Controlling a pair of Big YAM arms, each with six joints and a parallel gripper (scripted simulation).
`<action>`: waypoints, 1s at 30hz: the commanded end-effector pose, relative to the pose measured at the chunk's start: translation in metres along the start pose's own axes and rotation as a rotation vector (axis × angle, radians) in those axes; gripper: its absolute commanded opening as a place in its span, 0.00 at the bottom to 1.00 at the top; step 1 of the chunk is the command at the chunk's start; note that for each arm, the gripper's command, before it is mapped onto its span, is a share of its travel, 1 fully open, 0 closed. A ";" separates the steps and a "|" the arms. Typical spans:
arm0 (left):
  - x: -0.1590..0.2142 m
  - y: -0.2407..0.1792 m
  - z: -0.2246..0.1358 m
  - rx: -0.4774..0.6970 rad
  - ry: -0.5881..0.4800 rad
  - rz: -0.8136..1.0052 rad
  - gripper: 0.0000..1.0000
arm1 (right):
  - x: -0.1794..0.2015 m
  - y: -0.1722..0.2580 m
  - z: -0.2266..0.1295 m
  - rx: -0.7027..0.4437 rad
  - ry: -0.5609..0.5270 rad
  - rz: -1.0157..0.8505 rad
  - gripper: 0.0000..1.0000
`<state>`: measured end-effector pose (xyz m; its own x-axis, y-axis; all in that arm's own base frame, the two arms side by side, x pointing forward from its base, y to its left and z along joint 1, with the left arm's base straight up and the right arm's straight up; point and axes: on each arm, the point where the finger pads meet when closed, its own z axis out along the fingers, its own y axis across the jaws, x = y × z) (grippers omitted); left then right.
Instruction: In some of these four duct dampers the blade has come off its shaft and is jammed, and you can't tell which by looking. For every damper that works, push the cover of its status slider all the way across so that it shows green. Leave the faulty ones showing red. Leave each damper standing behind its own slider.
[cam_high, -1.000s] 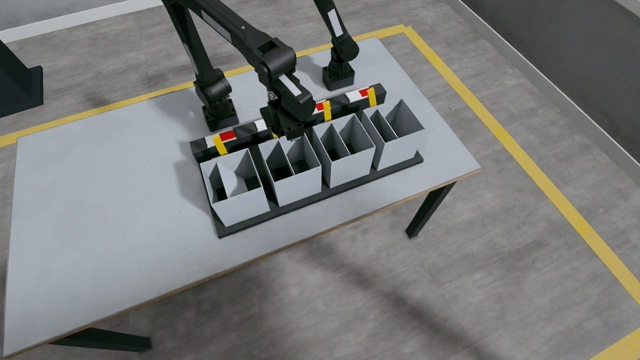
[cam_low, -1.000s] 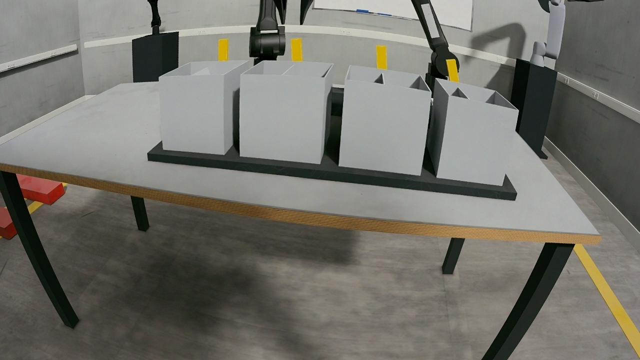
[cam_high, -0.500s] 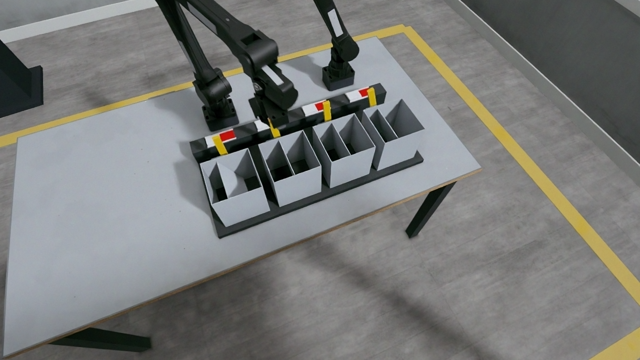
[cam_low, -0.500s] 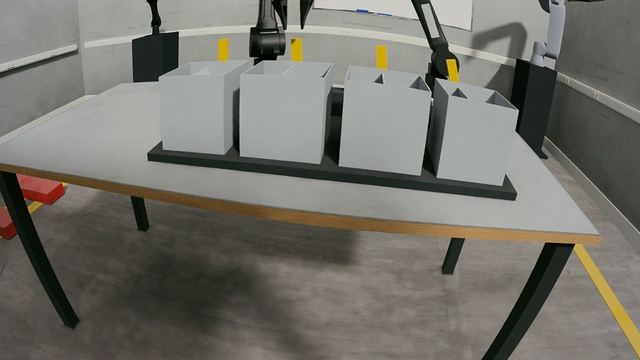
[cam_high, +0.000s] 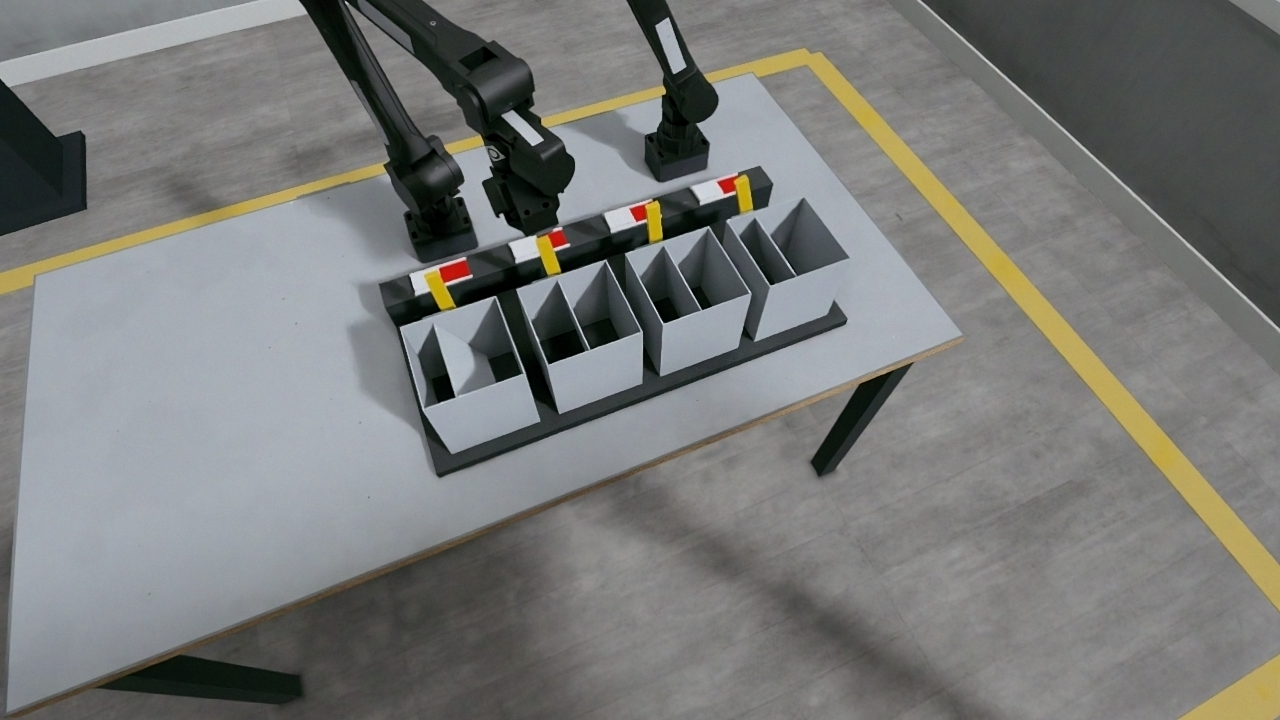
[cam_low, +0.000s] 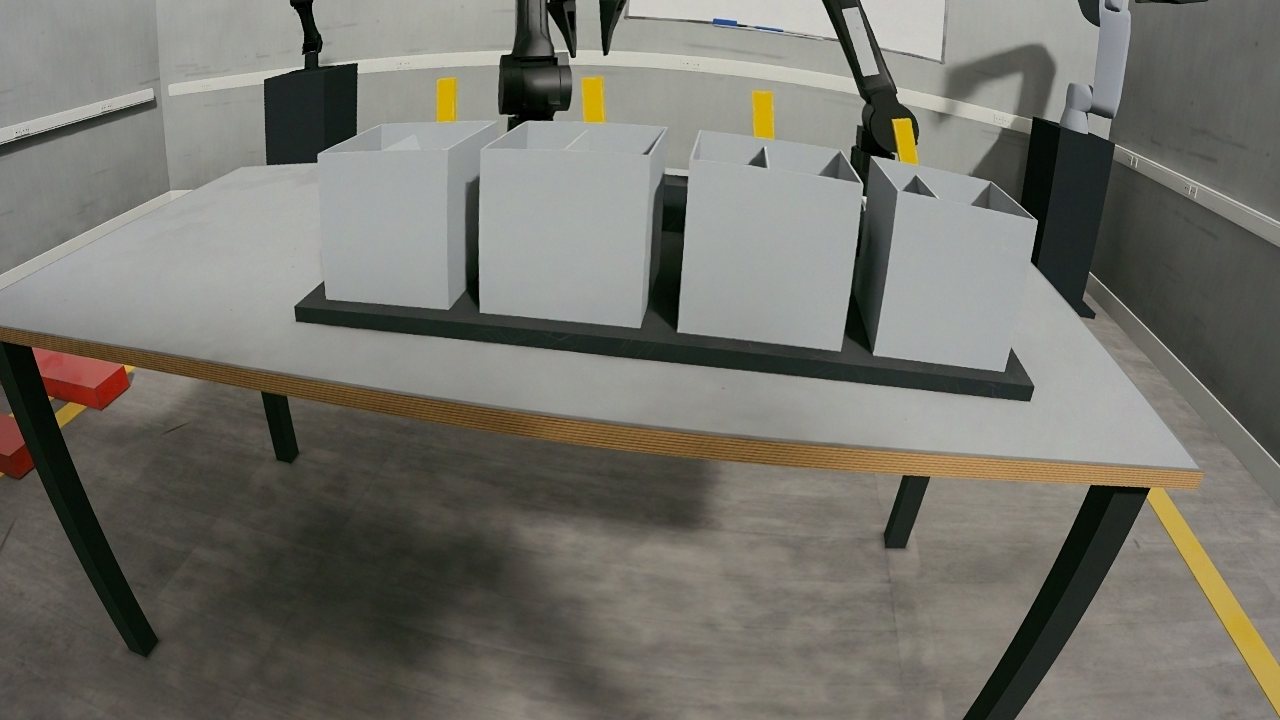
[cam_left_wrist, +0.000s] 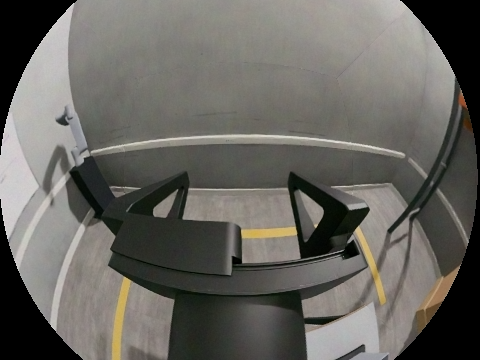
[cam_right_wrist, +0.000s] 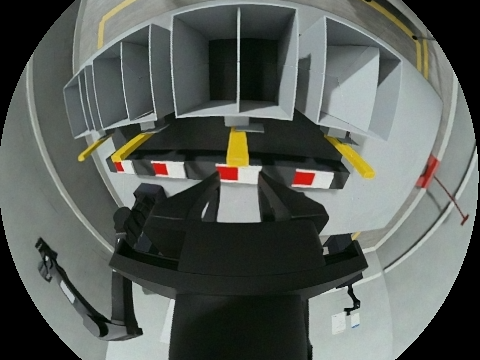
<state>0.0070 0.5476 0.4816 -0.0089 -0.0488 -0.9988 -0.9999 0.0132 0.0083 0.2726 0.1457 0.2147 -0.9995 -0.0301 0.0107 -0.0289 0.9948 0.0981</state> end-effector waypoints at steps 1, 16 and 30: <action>-0.019 0.005 -0.004 -0.009 -0.049 -0.009 1.00 | -0.002 0.005 -0.011 -0.022 -0.040 0.010 0.36; -0.019 0.005 -0.004 -0.009 -0.049 -0.009 1.00 | -0.002 0.006 0.003 -0.012 -0.018 0.006 0.36; -0.019 0.005 -0.004 -0.009 -0.049 -0.009 1.00 | -0.002 0.006 0.023 -0.010 -0.014 0.006 0.36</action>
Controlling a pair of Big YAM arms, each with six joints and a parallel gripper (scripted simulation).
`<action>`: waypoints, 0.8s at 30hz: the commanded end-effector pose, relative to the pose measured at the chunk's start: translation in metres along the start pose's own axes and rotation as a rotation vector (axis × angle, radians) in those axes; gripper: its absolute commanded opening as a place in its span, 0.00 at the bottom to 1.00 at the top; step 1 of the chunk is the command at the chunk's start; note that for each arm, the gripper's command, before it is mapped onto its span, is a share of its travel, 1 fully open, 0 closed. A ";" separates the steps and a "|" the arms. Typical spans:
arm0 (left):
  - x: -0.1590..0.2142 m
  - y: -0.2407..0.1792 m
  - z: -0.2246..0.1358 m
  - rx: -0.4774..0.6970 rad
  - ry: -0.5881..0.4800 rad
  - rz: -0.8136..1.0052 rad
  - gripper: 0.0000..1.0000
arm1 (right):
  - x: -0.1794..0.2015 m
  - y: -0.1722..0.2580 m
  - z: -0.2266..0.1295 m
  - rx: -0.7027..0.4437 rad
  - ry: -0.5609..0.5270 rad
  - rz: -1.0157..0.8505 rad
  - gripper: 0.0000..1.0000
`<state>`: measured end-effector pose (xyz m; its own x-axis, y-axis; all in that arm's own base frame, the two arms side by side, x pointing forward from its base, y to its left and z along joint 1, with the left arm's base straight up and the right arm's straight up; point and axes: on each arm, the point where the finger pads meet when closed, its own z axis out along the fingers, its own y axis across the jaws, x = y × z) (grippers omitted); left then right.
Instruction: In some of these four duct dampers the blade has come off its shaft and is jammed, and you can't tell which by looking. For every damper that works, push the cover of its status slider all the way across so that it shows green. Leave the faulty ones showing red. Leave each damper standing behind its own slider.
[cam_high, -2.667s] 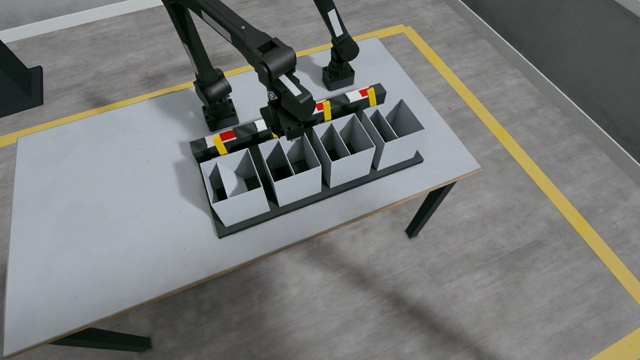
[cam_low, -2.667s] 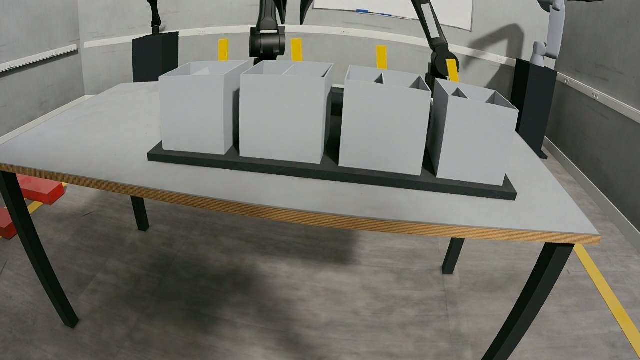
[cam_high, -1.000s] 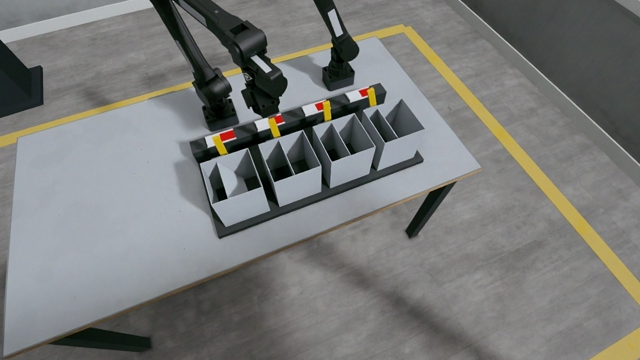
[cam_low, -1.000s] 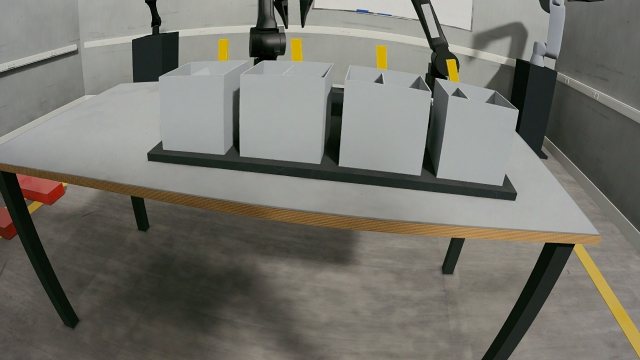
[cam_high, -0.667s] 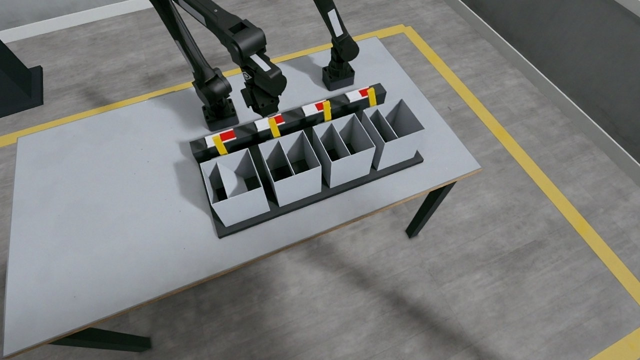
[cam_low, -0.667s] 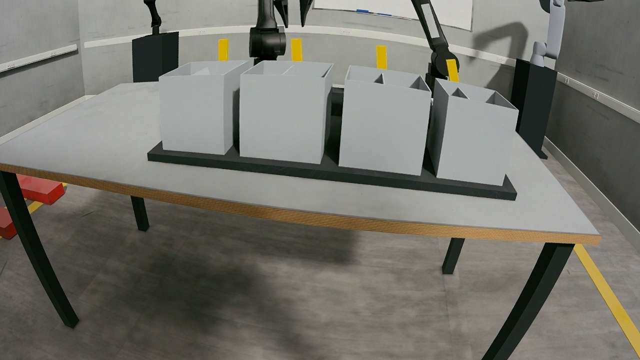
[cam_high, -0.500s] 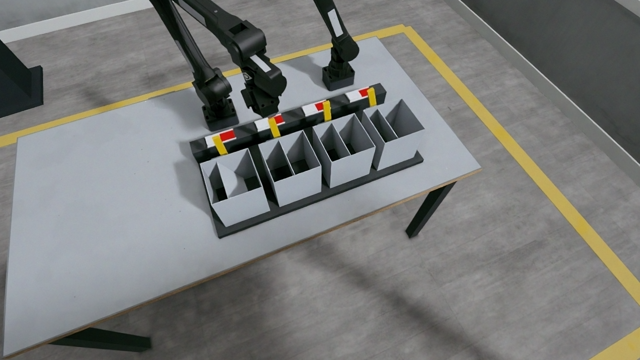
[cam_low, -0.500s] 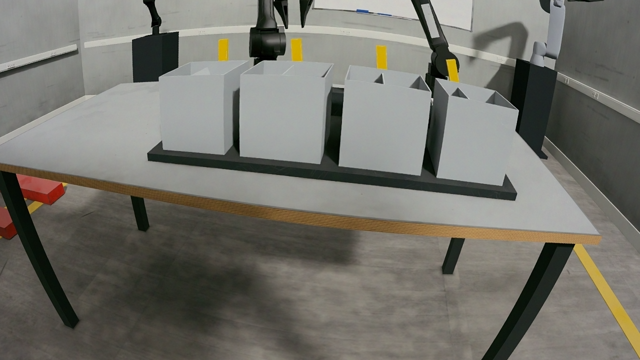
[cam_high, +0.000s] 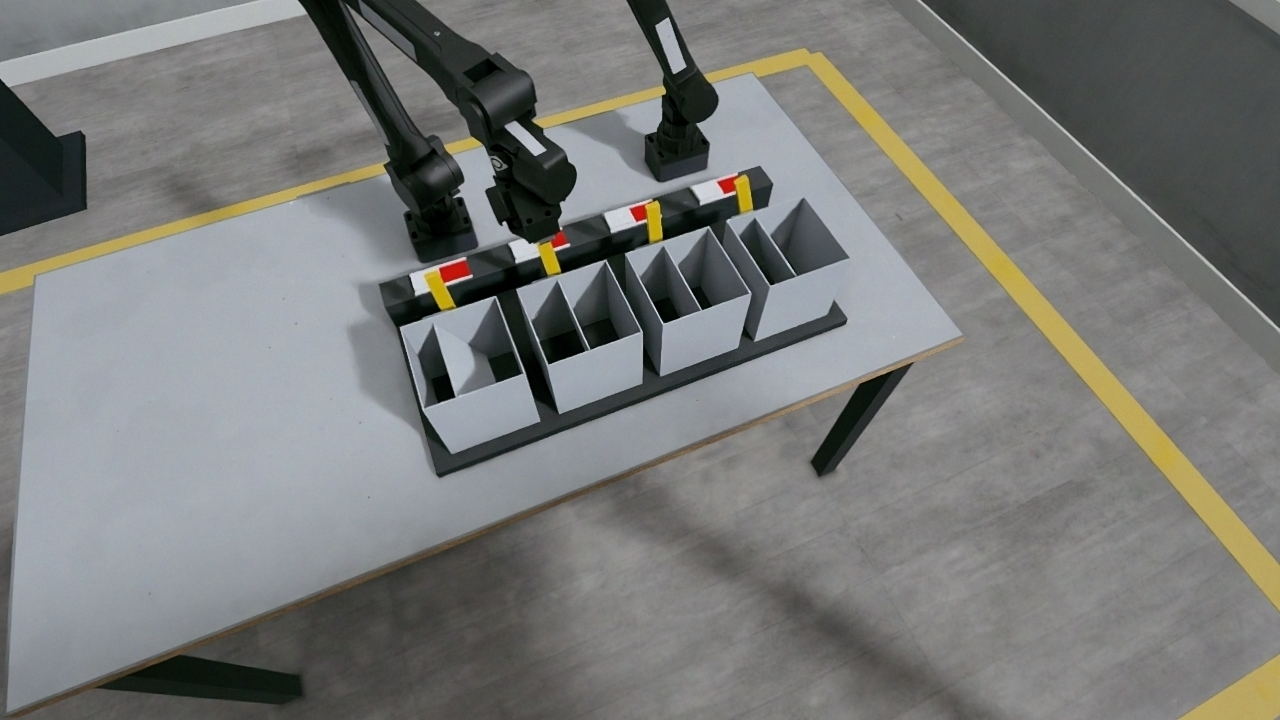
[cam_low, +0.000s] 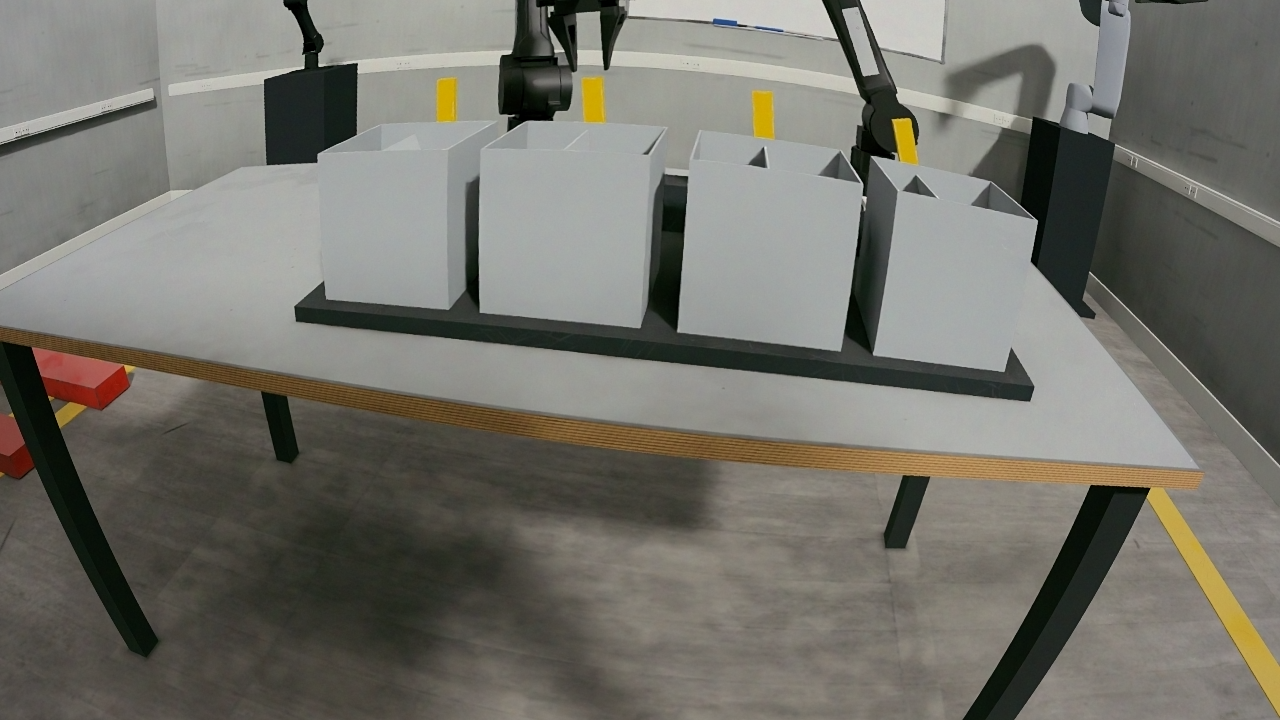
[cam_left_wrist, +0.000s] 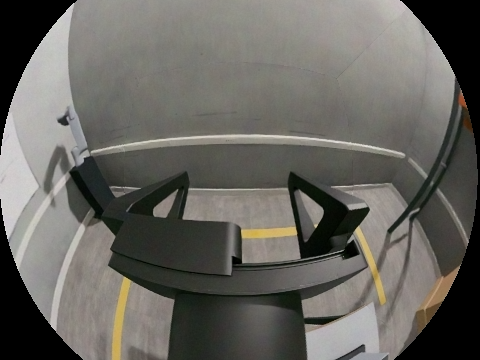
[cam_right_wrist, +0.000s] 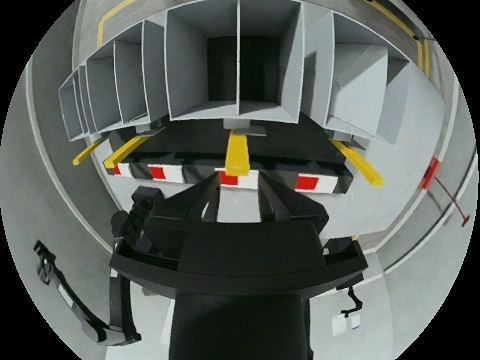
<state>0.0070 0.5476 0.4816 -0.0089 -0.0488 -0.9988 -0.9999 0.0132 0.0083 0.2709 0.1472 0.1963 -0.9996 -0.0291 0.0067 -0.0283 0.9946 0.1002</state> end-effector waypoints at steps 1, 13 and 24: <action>-0.019 0.005 -0.004 -0.009 -0.049 -0.009 1.00 | -0.003 0.007 0.007 -0.007 -0.010 0.005 0.36; -0.019 0.005 -0.004 -0.009 -0.049 -0.009 1.00 | -0.003 0.007 0.027 -0.007 -0.010 0.005 0.36; -0.019 0.005 -0.004 -0.009 -0.049 -0.009 1.00 | -0.002 0.008 0.037 -0.013 -0.023 0.004 0.36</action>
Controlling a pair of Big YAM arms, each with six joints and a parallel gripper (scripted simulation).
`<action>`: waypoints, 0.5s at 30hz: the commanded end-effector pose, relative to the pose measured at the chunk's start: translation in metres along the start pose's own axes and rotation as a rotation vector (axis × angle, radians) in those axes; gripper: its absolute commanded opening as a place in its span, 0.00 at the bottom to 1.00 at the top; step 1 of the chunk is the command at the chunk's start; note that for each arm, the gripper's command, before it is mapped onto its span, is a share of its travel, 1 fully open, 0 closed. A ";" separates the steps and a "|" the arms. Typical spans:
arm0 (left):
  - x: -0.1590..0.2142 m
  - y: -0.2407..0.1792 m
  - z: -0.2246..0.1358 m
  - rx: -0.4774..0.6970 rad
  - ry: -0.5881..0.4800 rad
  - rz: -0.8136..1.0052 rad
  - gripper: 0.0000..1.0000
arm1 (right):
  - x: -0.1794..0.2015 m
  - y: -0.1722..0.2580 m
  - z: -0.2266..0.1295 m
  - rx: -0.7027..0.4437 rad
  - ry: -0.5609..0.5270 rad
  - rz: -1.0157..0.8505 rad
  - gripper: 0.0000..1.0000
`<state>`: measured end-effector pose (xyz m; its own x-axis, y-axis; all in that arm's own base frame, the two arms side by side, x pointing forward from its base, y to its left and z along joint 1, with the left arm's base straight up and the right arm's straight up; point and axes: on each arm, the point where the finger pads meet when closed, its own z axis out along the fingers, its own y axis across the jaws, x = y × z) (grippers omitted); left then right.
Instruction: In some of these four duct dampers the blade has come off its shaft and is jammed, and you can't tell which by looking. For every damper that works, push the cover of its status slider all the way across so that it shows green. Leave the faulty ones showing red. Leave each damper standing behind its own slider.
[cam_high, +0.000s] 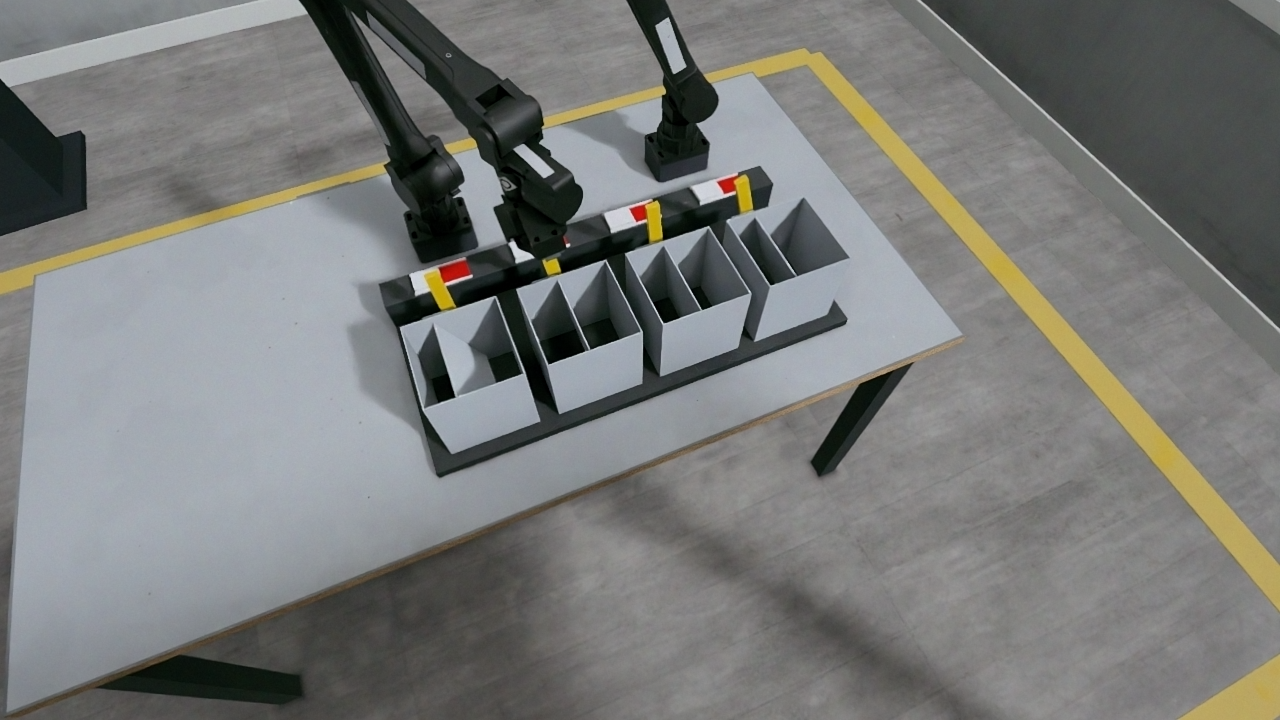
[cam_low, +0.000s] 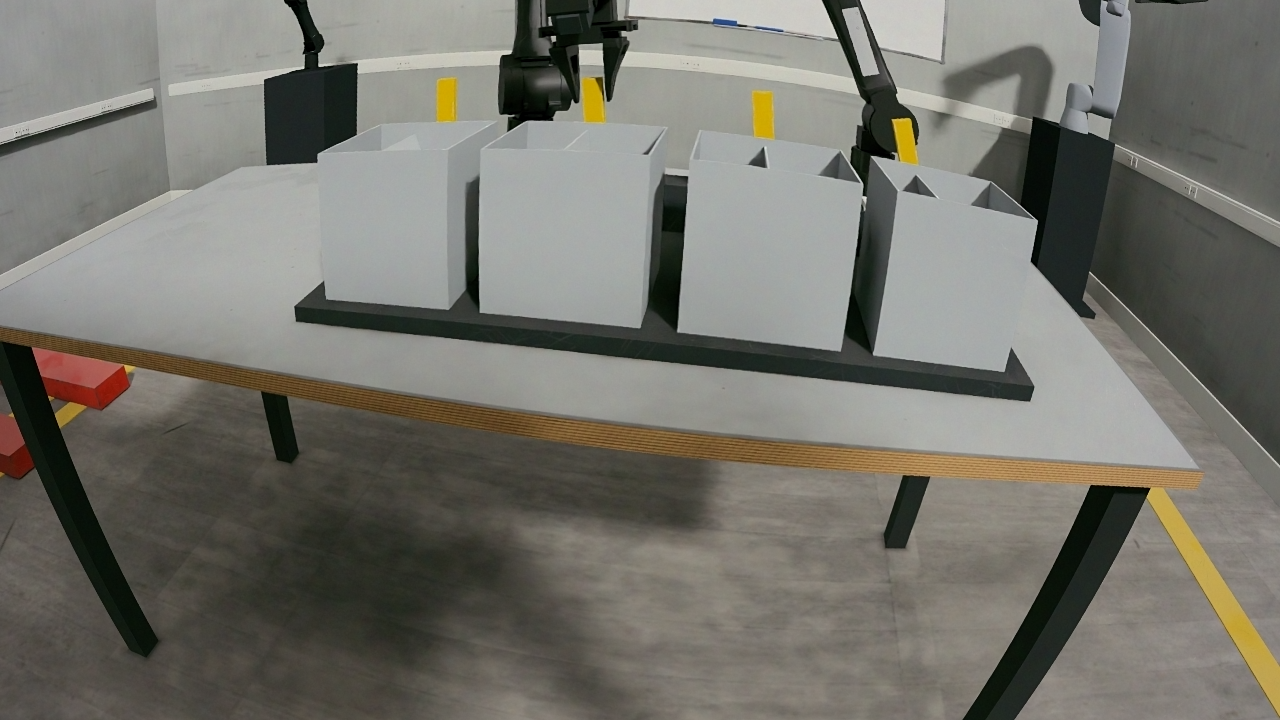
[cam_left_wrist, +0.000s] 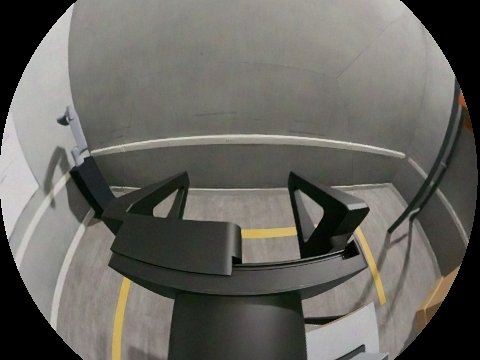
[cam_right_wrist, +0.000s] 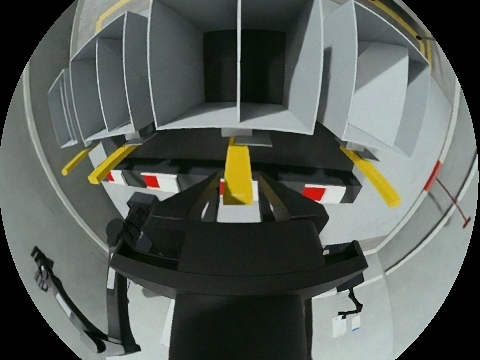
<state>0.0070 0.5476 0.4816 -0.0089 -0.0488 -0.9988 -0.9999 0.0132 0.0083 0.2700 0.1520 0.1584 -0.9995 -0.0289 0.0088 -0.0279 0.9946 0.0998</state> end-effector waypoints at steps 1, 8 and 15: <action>-0.019 0.005 -0.004 -0.009 -0.049 -0.009 1.00 | -0.003 0.007 0.002 -0.011 -0.020 0.004 0.36; -0.019 0.005 -0.004 -0.009 -0.049 -0.009 1.00 | -0.003 0.007 0.005 -0.012 -0.022 0.005 0.36; -0.019 0.005 -0.004 -0.009 -0.049 -0.009 1.00 | -0.004 0.007 0.005 -0.012 -0.021 0.005 0.36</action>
